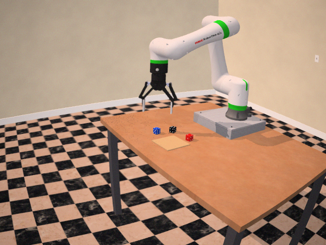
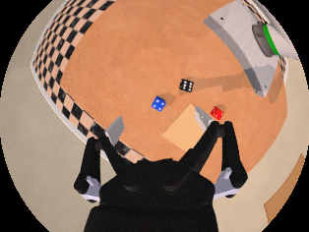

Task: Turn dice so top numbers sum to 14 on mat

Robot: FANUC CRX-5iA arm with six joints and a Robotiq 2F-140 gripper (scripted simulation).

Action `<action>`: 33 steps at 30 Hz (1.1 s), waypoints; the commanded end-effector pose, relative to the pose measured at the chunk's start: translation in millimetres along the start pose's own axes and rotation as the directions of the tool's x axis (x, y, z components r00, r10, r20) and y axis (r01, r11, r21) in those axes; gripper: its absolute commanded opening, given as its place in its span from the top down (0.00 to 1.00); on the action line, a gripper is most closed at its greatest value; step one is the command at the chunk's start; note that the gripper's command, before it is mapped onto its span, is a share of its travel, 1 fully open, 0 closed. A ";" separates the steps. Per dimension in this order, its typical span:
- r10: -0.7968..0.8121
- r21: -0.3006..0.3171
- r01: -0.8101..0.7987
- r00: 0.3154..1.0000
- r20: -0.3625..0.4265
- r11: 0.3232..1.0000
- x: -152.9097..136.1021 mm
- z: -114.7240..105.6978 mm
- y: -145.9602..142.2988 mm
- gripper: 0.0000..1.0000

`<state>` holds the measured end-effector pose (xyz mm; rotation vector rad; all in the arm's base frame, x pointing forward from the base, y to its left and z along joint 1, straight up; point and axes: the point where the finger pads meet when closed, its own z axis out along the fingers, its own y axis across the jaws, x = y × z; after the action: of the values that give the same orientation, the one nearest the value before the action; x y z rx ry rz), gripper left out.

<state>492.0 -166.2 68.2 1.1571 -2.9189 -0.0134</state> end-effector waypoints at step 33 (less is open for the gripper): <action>0.619 0.011 -0.619 0.786 -0.002 0.786 0.2 6.6 -0.1 0.72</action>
<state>491.8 -166.3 61.4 0.1376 -3.1323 0.0045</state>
